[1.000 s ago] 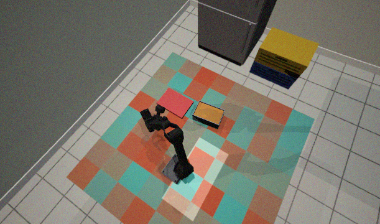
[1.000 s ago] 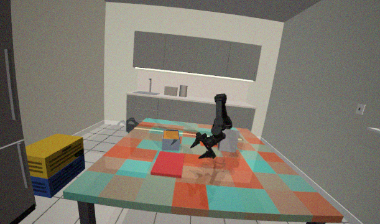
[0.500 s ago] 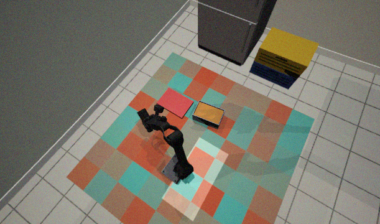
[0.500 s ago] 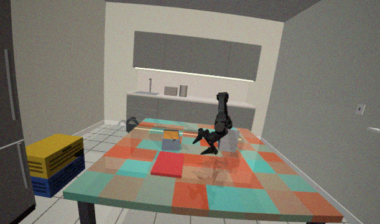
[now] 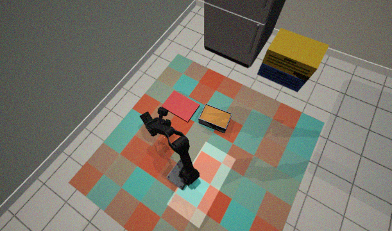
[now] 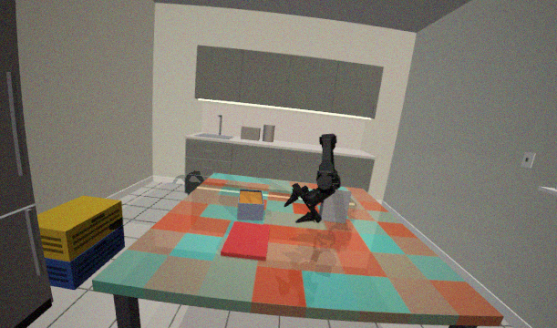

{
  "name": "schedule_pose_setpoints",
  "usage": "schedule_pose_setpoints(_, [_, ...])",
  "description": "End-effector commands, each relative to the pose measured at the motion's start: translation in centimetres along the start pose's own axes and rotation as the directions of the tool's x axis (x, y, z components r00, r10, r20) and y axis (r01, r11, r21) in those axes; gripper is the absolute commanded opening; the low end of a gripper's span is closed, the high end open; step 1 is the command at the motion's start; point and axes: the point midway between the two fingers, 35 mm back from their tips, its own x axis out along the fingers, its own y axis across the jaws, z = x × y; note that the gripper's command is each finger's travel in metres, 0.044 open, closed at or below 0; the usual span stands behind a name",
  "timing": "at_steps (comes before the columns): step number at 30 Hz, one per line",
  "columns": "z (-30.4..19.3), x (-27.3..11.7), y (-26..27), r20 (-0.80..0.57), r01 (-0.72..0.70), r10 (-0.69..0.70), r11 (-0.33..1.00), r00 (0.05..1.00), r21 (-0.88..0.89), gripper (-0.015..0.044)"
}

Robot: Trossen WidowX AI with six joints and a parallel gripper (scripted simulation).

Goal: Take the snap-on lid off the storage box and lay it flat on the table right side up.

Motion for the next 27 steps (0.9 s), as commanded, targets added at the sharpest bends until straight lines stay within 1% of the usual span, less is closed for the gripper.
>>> schedule_pose_setpoints(1, [0.09, 0.07, -0.17, -0.001, 0.002, -0.002, 1.000, 1.000, -0.003, 0.0440])
schedule_pose_setpoints(24, [0.09, 0.07, -0.17, -0.001, 0.002, -0.002, 1.000, 1.000, -0.003, 0.0440])
schedule_pose_setpoints(27, [0.09, 0.07, -0.17, -0.001, 0.002, -0.002, 1.000, 1.000, -0.003, 0.0361])
